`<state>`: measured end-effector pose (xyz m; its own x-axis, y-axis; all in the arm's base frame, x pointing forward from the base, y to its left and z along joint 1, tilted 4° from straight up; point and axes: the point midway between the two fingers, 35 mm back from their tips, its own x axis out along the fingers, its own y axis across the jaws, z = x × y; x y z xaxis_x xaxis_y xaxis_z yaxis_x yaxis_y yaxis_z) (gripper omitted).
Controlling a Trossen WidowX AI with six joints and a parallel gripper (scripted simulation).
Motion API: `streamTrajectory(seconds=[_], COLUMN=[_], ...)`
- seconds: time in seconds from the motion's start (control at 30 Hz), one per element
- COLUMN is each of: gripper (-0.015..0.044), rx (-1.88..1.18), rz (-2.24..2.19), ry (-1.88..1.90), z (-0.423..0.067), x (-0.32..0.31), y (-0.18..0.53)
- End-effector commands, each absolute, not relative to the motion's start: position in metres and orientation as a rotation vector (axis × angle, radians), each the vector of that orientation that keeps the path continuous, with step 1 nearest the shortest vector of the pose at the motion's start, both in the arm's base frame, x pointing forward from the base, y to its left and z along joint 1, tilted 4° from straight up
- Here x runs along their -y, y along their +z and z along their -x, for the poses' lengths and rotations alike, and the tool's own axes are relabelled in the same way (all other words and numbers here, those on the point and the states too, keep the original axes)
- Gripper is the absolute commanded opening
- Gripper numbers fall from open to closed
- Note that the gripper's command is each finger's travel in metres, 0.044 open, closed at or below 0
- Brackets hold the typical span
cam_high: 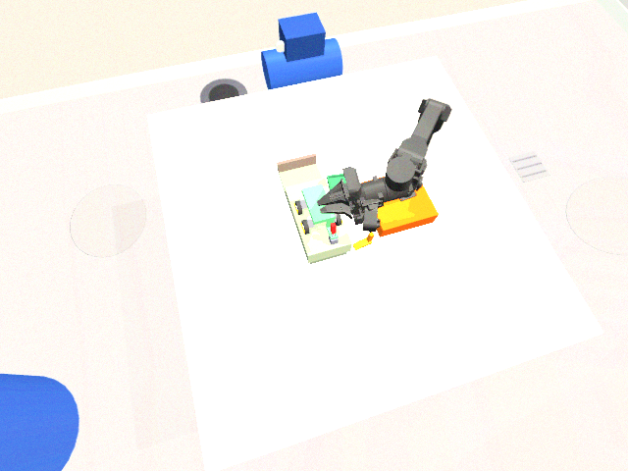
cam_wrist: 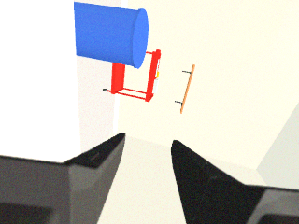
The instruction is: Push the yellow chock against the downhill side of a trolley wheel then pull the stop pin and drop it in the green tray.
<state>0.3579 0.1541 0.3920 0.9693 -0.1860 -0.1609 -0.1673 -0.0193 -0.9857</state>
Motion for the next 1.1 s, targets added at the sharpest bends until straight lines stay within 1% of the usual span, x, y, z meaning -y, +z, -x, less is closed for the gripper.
streamTrajectory(seconds=[0.0,0.57,1.07], gripper=[0.0190,0.0190,0.0190], rx=[-0.294,-0.490,-0.770], rz=[1.473,0.794,0.176], ry=[0.031,0.136,0.043], z=[-0.358,-0.346,-0.317], x=[-0.157,-0.164,-0.159], y=[0.373,0.292,0.224])
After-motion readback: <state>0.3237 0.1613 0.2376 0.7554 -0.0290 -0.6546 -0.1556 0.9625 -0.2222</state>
